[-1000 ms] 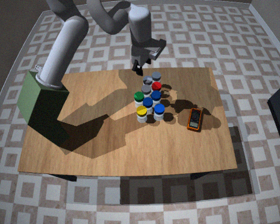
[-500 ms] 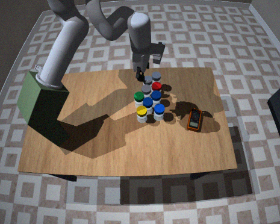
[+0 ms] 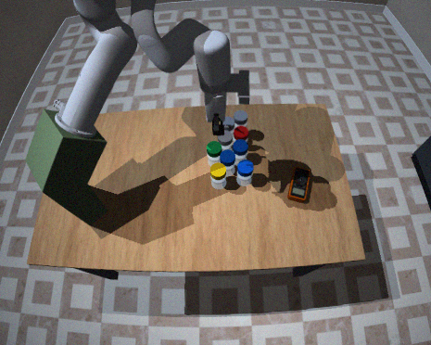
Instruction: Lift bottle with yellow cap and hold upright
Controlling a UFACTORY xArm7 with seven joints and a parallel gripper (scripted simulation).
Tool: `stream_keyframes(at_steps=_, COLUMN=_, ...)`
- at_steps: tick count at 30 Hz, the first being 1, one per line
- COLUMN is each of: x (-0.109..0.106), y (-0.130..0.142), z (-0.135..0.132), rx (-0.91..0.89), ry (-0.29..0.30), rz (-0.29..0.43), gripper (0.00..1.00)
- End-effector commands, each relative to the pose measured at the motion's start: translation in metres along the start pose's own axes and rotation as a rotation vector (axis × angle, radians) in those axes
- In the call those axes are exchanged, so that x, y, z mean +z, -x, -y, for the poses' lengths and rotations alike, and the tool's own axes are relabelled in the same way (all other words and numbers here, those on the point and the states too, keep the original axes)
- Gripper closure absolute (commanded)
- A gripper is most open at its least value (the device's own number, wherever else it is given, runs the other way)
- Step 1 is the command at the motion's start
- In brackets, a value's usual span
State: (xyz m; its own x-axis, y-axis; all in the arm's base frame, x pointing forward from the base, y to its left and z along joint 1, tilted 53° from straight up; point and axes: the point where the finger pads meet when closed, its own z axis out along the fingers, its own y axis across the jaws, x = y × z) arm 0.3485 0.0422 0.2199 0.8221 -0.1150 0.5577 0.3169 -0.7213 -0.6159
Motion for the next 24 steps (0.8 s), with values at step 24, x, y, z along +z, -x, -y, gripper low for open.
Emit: stream_keyframes(at_steps=24, x=0.019, y=0.016, z=-0.049, rx=-0.426, ry=0.029, rz=0.019, gripper=0.21)
